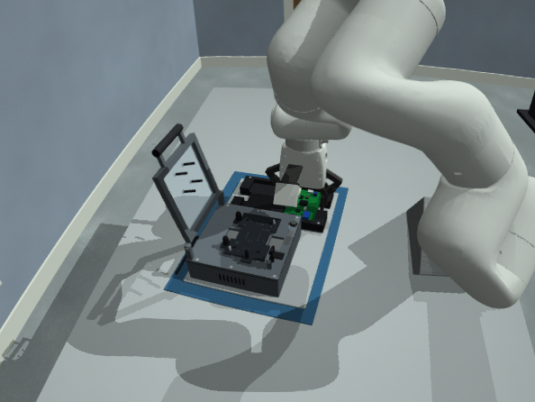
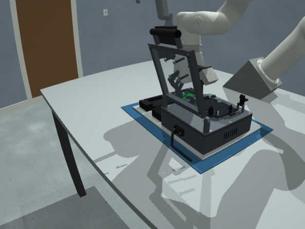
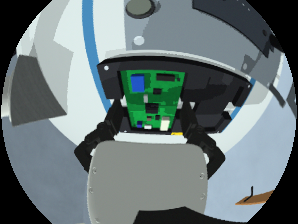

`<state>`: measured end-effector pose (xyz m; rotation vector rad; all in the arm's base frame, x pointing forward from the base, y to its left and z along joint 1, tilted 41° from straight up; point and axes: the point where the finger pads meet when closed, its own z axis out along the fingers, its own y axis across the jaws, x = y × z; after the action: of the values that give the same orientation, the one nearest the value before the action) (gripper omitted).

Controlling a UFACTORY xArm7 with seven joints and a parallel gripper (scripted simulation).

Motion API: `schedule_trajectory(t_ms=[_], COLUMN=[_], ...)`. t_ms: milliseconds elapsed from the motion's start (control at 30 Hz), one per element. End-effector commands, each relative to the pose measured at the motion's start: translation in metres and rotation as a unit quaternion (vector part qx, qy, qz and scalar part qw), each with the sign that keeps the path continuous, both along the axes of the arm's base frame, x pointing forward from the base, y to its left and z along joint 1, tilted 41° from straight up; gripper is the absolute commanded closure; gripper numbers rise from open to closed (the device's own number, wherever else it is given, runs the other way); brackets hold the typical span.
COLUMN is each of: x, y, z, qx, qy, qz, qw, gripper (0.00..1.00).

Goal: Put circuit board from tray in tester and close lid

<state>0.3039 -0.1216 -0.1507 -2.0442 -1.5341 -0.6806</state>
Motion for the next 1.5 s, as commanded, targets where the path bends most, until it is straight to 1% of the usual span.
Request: schedule_trajectory(t_ms=[0,967,1000,1433,1467], x=[0.0008,0.0013,0.0013,0.0013,0.0013], y=[-0.0015,0.0016,0.0016,0.0016,0.0016], z=[-0.0008,-0.0045,-0.0045,-0.0045,-0.0045], qx=[-0.002,-0.002,-0.002,-0.002,-0.002], qy=[-0.001,-0.001,-0.001,-0.001,-0.001], qz=[-0.001,-0.001,-0.001,-0.001,-0.001], qw=[1.000,1.000,1.000,1.000,1.000], gripper=[0.00,0.00,0.05,0.05,0.11])
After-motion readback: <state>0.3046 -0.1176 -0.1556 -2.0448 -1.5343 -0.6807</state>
